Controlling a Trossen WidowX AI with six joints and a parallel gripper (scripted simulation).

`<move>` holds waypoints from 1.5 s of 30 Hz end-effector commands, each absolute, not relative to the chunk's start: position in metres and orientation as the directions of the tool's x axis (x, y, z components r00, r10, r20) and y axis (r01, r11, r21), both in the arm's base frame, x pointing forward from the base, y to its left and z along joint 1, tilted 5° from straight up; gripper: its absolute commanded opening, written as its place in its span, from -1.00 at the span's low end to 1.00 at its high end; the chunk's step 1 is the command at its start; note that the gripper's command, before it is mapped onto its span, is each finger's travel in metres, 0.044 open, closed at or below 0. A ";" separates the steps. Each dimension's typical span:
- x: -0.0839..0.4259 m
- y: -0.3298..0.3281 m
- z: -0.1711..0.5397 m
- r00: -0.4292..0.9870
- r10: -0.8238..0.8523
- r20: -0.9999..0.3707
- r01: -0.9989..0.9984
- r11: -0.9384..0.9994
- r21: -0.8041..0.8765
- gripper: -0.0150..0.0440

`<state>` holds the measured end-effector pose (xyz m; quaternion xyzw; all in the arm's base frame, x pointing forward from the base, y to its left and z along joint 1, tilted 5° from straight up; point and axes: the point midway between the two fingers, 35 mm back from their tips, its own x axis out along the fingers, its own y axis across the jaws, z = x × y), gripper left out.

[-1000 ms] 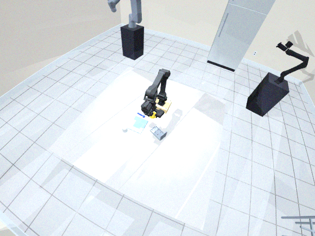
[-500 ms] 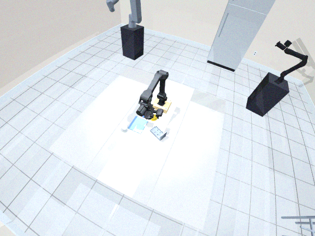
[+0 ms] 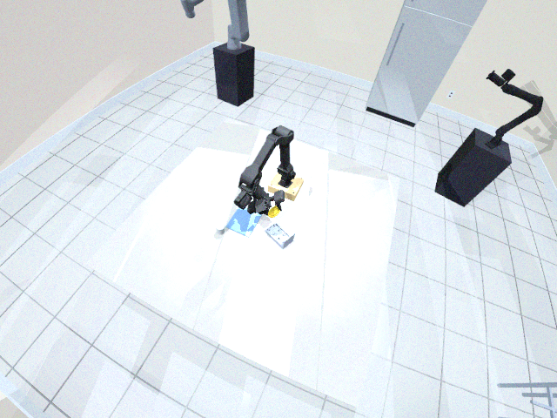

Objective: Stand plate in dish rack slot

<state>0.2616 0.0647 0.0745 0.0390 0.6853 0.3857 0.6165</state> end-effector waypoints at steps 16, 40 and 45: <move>0.261 0.065 0.054 -0.154 0.779 -0.608 -0.690 0.355 0.630 -0.49; 0.266 0.052 0.043 0.108 0.946 -0.307 -0.946 0.193 0.262 -0.49; 0.268 0.047 0.042 0.179 0.953 -0.244 -0.965 0.219 0.147 -0.49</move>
